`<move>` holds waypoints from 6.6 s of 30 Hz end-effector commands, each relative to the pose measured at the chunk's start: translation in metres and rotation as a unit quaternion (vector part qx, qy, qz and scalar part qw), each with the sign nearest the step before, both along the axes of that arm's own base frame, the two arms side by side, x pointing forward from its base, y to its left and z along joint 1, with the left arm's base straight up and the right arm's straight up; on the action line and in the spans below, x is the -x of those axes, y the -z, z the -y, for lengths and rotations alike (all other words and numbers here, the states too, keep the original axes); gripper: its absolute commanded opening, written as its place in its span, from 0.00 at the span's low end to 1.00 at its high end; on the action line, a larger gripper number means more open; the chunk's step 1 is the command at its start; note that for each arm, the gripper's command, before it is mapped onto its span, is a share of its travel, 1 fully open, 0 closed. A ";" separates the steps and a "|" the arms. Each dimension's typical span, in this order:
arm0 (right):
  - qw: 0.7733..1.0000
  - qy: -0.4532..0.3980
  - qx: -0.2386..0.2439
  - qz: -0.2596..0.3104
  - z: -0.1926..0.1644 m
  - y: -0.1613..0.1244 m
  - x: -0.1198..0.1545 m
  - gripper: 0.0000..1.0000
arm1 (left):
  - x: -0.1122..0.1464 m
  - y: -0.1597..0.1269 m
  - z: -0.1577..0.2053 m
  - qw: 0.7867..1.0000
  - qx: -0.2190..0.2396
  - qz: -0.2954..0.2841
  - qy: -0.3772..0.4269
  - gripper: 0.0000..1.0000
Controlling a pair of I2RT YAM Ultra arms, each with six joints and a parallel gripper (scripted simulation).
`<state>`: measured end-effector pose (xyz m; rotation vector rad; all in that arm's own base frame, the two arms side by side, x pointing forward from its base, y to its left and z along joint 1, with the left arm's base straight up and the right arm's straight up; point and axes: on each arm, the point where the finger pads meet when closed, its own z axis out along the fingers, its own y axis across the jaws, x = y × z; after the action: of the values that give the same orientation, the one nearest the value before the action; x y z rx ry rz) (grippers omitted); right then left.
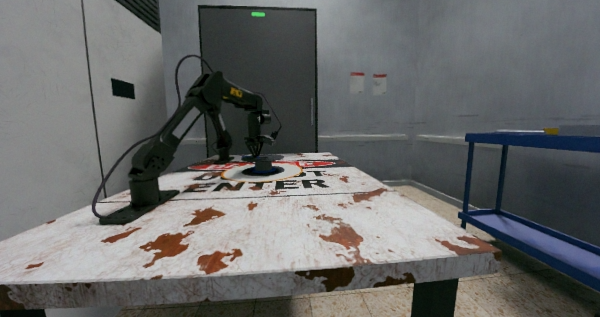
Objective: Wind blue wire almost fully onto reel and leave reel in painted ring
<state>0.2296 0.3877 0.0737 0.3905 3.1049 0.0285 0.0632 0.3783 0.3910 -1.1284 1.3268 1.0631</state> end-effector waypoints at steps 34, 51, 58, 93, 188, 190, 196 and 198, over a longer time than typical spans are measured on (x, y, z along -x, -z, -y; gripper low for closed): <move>1.000 0.004 0.004 -0.005 0.008 0.003 0.003 0.01 | 0.002 -0.016 0.002 1.000 -0.029 0.004 0.000 0.00; 1.000 0.004 0.004 -0.005 -0.001 -0.013 0.001 0.00 | 0.002 -0.016 0.002 1.000 -0.029 0.004 0.000 0.00; 1.000 0.004 0.004 -0.005 0.001 -0.035 0.003 0.00 | 0.002 -0.016 0.002 1.000 -0.029 0.004 0.000 0.00; 1.000 0.004 0.000 -0.002 0.011 -0.047 0.010 0.00 | 0.002 -0.016 0.002 1.000 -0.029 0.004 0.000 0.00; 0.930 -0.005 0.064 0.361 -0.017 -0.029 0.100 0.00 | 0.002 -0.016 0.002 1.000 -0.029 0.004 0.000 0.00; 0.927 -0.006 0.066 0.370 -0.017 -0.026 0.100 0.00 | 0.002 -0.016 0.002 1.000 -0.029 0.004 0.000 0.00; 0.909 -0.008 0.074 0.410 -0.015 -0.012 0.100 0.00 | 0.002 -0.016 0.002 1.000 -0.029 0.004 0.000 0.00; 0.905 -0.009 0.076 0.418 -0.014 -0.010 0.099 0.00 | 0.002 -0.016 0.002 1.000 -0.029 0.004 0.000 0.00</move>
<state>0.1260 0.4019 0.0838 0.2524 2.3208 -0.0509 0.0632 0.3783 0.3911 -1.1282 1.3268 1.0630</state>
